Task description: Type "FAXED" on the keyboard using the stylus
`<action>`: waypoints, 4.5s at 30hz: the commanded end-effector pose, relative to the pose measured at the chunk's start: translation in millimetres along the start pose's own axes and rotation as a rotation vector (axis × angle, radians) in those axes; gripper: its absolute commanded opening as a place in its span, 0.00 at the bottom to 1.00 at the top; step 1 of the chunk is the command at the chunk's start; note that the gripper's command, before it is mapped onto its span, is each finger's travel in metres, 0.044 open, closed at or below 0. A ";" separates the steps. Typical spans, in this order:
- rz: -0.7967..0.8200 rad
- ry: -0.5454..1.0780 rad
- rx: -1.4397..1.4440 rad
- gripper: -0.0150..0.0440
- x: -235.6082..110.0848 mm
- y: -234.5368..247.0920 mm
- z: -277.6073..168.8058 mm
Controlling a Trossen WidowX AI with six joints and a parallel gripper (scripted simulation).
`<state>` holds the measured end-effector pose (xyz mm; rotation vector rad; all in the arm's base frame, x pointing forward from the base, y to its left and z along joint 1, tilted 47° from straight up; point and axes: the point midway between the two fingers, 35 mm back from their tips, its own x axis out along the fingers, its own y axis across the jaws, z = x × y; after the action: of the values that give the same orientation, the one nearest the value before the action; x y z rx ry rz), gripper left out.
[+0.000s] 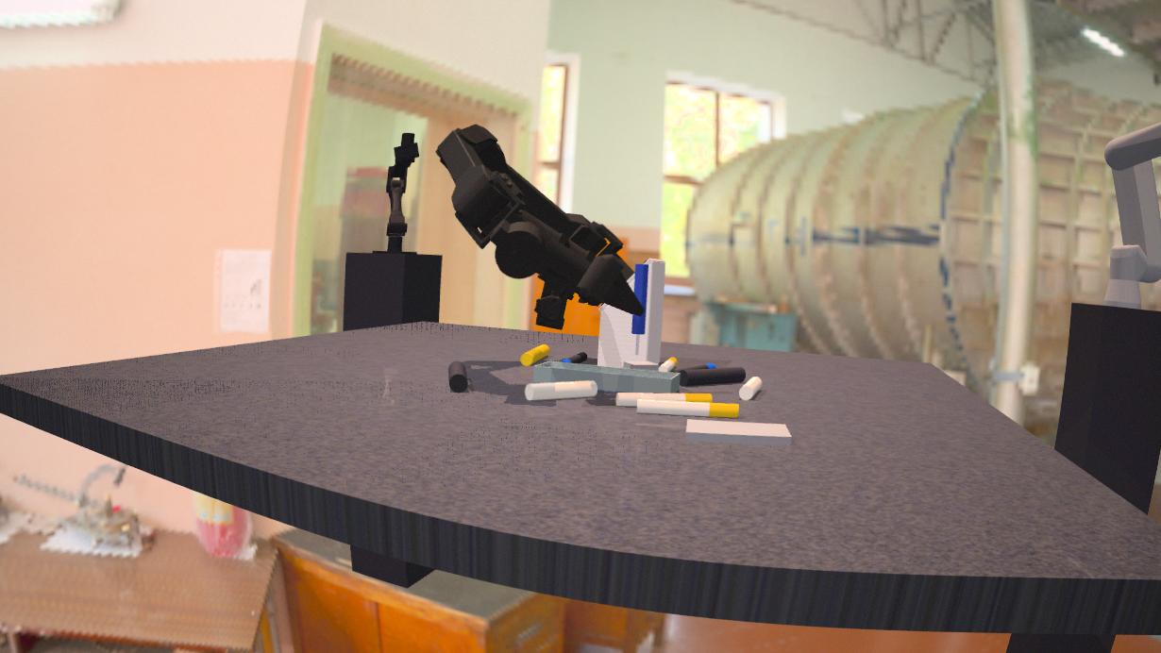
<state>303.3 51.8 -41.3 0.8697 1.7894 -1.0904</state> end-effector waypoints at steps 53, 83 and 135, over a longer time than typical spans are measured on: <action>-0.006 0.002 0.015 0.39 -7.8 -30.0 38.5; -0.006 0.002 0.015 0.39 -3.1 -30.1 46.7; -0.004 0.001 0.015 0.25 -67.4 -38.4 38.8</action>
<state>306.7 1.5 13.8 0.8778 1.7866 -1.1021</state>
